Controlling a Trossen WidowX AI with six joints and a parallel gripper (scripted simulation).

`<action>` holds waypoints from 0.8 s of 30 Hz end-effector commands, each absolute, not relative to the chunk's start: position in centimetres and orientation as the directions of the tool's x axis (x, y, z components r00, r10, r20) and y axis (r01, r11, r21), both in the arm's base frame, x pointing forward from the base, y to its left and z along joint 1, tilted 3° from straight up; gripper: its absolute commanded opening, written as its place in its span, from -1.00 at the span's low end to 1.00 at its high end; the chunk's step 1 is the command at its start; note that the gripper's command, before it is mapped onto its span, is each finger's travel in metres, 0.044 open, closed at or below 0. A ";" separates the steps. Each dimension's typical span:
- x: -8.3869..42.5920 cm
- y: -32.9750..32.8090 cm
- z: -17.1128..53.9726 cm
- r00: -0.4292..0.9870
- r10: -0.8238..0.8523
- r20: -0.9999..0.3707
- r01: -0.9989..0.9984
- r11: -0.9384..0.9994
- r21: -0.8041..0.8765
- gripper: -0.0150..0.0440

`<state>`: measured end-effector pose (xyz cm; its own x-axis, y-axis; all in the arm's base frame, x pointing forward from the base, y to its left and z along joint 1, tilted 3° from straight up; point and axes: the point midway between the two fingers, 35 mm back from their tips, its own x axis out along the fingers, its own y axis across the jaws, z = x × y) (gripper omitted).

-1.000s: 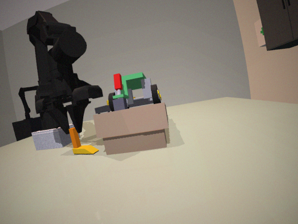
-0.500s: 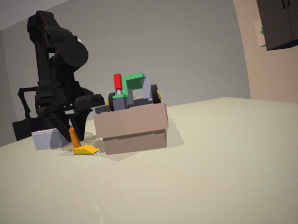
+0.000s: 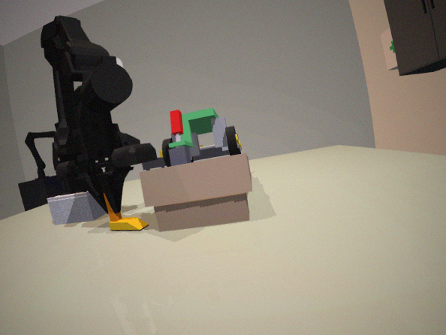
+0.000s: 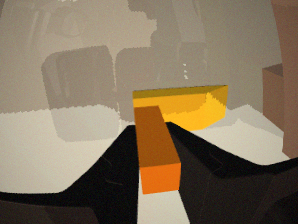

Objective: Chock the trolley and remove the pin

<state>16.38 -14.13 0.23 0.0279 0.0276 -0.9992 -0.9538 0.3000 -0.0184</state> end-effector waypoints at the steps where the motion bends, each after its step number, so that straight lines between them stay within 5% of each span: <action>1: 16.4 -14.2 0.4 0.030 0.027 -0.999 -0.954 0.300 -0.020 -0.47; 24: 15.6 -14.1 8.8 0.028 0.032 -0.999 -0.952 0.305 -0.017 -0.49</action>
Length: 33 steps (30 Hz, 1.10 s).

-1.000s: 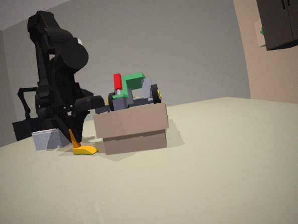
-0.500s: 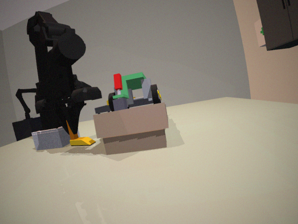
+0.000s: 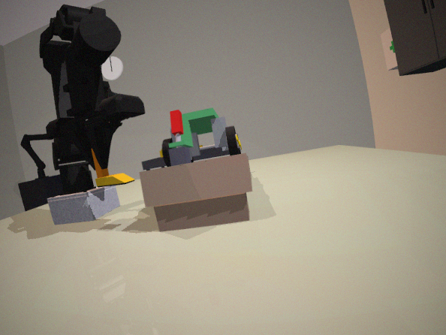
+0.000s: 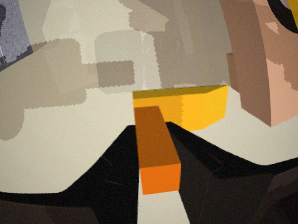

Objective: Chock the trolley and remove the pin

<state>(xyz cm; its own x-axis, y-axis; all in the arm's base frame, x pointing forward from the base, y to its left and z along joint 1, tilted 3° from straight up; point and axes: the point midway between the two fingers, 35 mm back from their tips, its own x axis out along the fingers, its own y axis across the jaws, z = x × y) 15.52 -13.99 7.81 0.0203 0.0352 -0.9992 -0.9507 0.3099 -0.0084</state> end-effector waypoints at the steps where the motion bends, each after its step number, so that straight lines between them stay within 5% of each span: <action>1: 15.6 -14.1 9.2 0.028 0.032 -0.999 -0.952 0.305 -0.017 -0.49; 24: 15.9 -14.5 14.9 0.028 0.032 -0.999 -0.951 0.310 -0.017 -0.49; 33: 15.9 -14.5 14.9 0.027 0.032 -0.999 -0.831 0.556 -0.004 -0.49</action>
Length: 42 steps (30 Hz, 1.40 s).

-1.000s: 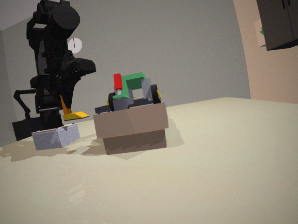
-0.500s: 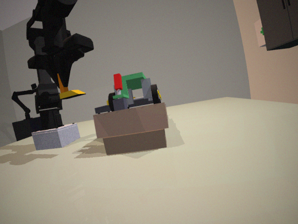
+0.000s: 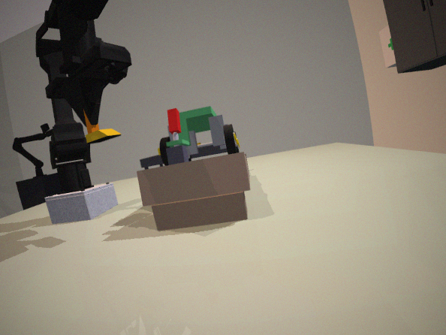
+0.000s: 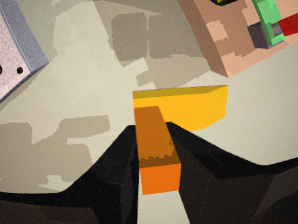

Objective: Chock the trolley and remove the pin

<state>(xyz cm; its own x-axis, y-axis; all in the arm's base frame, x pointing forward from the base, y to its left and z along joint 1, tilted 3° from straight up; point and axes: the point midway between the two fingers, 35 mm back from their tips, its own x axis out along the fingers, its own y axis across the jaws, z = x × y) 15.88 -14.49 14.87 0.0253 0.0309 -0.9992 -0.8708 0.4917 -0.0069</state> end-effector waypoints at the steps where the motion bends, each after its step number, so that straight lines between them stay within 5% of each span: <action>1: 15.9 -14.5 14.9 0.026 0.032 -0.999 -0.812 0.584 -0.003 -0.49; 16: 15.9 -14.5 15.0 0.025 0.033 -0.999 -0.425 0.905 0.019 -0.49; 29: 15.9 -14.5 15.0 0.024 0.033 -0.999 -0.005 0.999 0.033 -0.49; 42: 16.7 -12.8 14.9 0.025 0.035 -0.999 0.065 0.997 0.036 -0.49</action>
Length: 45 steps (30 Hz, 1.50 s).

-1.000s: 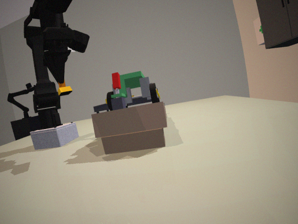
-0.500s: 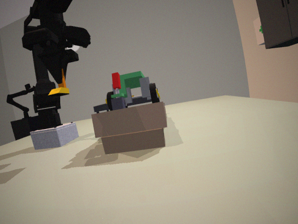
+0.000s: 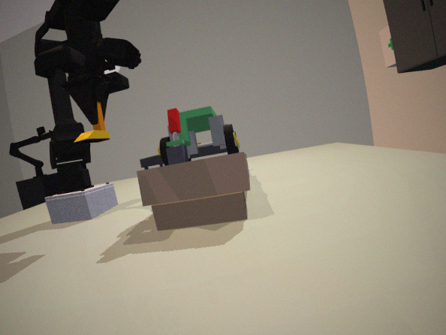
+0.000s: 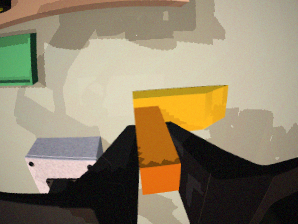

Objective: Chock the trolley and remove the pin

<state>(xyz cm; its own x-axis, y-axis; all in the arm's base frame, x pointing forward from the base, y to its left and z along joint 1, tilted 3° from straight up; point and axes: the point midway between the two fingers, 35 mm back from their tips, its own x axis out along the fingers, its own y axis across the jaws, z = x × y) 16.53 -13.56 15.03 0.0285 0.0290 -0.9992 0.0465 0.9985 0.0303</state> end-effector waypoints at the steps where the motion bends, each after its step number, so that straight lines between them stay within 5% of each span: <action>1: 16.8 -12.5 14.9 0.025 0.035 -0.999 0.071 0.997 0.037 -0.49; 45: 21.9 1.0 14.8 0.031 0.050 -0.998 0.090 0.995 0.052 -0.49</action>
<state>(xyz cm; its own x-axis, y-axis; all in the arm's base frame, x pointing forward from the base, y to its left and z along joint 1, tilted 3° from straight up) 21.57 0.19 14.72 0.0252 0.0464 -0.9986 0.0860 0.9951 0.0484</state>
